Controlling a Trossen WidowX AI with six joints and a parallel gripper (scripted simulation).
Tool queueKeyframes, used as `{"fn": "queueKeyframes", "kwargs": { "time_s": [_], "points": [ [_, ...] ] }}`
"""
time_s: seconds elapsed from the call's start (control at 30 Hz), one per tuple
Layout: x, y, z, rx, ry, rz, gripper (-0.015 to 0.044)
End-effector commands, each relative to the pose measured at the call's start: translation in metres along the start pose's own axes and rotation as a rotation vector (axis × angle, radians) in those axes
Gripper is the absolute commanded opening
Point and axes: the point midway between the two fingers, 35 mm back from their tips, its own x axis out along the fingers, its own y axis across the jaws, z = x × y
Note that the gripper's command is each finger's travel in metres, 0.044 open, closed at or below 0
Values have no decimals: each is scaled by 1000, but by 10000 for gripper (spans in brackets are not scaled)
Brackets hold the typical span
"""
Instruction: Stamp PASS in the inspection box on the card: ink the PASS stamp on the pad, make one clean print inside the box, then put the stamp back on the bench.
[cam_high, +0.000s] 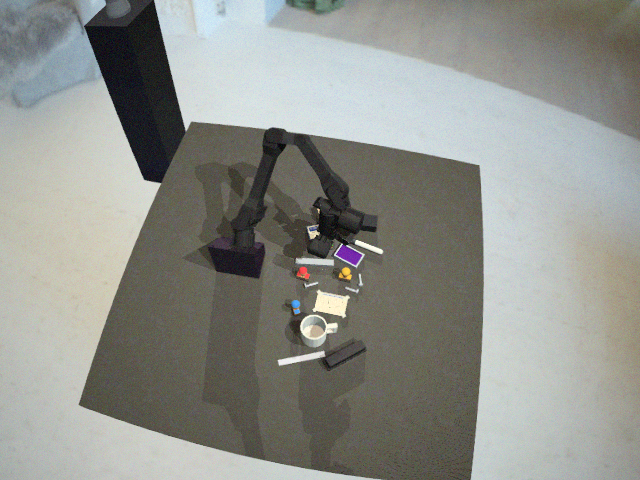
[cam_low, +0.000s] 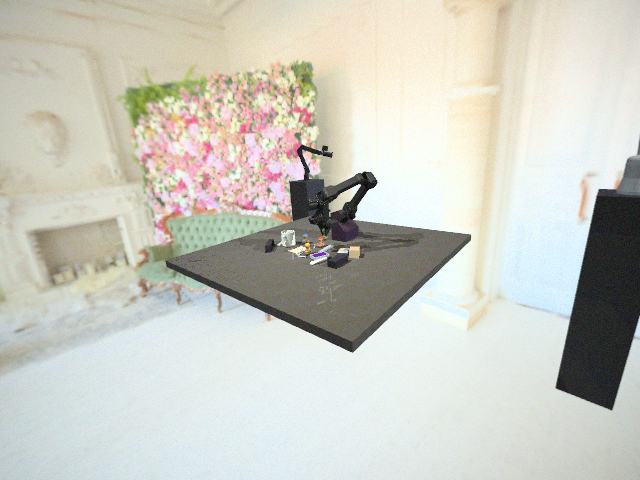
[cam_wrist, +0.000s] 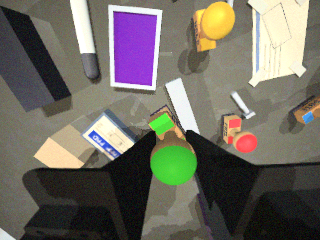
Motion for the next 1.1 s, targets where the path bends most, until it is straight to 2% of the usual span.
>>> {"fn": "queueKeyframes", "kwargs": {
  "time_s": [0.0, 0.27, 1.07],
  "points": [
    [1, 12, -16, 0, -1, 7, 0],
    [5, 27, -43, -1, 3, 14, 0],
    [37, 27, -42, -1, 2, 10, 0]
  ]
}}
